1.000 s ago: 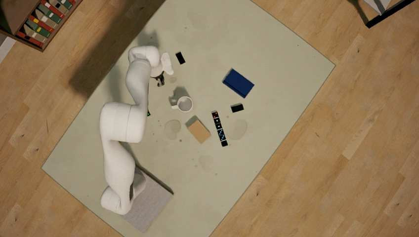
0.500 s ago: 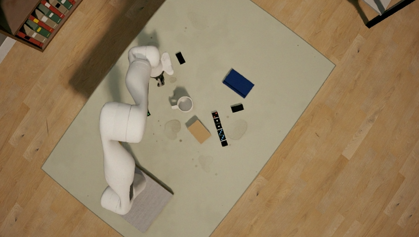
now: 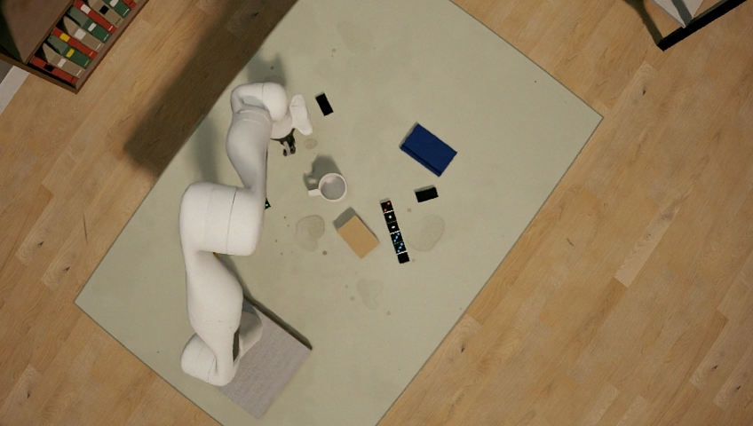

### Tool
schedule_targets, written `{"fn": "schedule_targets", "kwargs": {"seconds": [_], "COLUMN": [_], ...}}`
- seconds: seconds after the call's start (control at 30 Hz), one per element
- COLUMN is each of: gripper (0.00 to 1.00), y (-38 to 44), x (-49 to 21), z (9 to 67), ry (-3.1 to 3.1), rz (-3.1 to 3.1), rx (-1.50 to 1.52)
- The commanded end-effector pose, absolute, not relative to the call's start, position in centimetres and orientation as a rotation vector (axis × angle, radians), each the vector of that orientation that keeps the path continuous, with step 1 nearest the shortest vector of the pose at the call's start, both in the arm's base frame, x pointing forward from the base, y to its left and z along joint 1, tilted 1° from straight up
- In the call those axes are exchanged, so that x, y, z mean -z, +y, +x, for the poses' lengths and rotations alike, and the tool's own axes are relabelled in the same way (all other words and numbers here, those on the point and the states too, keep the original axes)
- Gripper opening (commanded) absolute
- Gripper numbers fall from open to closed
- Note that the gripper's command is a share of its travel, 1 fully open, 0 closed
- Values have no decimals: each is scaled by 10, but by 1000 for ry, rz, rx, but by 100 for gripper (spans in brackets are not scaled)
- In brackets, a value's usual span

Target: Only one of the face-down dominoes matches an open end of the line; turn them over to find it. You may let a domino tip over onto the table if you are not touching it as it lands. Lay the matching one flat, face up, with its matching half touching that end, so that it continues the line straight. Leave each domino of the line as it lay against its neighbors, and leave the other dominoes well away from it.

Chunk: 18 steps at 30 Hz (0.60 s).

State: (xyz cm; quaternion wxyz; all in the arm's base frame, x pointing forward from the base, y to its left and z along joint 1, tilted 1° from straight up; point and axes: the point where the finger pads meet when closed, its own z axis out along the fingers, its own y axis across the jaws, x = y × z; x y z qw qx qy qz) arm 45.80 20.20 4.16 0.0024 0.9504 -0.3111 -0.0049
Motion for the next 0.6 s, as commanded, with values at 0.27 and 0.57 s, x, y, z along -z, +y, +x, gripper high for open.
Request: {"fn": "schedule_targets", "kwargs": {"seconds": [0.27,0.57], "gripper": [49,49], "y": [202,202], "x": [-36,-31], "z": [459,459], "ry": [-976,-976], "rz": [2982,2982], "rx": [13,13]}}
